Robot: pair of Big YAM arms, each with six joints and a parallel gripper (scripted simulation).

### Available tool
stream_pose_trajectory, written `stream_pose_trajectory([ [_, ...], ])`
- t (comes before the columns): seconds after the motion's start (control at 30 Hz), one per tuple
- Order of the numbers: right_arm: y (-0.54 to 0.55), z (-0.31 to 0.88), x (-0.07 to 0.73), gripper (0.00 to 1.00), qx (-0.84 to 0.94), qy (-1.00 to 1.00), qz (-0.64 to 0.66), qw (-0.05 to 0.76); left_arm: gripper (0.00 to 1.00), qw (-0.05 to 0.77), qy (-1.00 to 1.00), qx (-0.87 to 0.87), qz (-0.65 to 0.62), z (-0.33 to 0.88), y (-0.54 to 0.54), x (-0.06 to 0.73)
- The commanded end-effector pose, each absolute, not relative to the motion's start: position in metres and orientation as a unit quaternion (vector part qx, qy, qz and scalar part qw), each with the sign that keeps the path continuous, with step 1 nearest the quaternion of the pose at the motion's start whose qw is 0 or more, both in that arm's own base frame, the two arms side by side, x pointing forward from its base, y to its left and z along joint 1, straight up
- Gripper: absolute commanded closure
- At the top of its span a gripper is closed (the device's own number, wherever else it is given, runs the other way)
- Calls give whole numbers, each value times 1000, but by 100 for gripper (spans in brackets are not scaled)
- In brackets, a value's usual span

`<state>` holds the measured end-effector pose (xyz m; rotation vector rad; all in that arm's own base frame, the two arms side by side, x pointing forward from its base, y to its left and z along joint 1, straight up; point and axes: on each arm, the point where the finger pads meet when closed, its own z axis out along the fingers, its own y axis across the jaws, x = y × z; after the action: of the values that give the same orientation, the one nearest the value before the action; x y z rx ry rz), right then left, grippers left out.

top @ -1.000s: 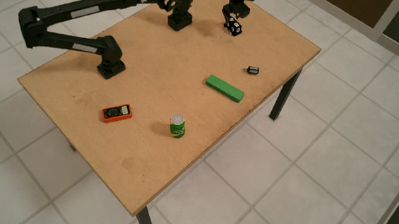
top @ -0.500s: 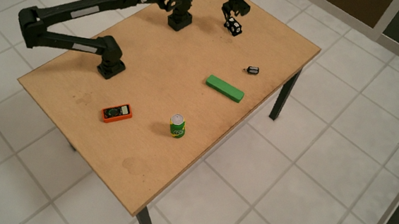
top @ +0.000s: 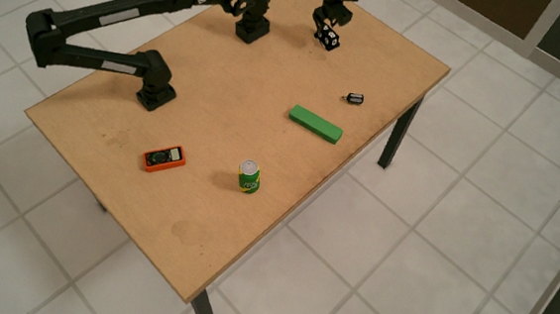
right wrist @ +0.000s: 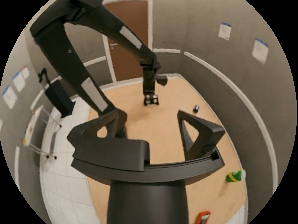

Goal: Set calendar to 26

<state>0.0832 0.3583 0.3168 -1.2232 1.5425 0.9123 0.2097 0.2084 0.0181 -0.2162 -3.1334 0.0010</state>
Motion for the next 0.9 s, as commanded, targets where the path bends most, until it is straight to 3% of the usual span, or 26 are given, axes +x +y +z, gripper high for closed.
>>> stream_pose_trajectory([
  [0.0,360,323,83,0,-496,624,376,473,31,3,-997,-72,3,7,208,210],
  [0.7,360,323,83,0,-496,624,376,473,31,-1,-997,-72,-1,-5,212,214],
  [0.73,360,323,83,0,-496,624,376,473,40,-2,-997,-71,-3,-1,212,213],
  [0.87,360,323,83,0,-496,624,376,473,44,-2,-997,-71,-3,-1,212,213],
])
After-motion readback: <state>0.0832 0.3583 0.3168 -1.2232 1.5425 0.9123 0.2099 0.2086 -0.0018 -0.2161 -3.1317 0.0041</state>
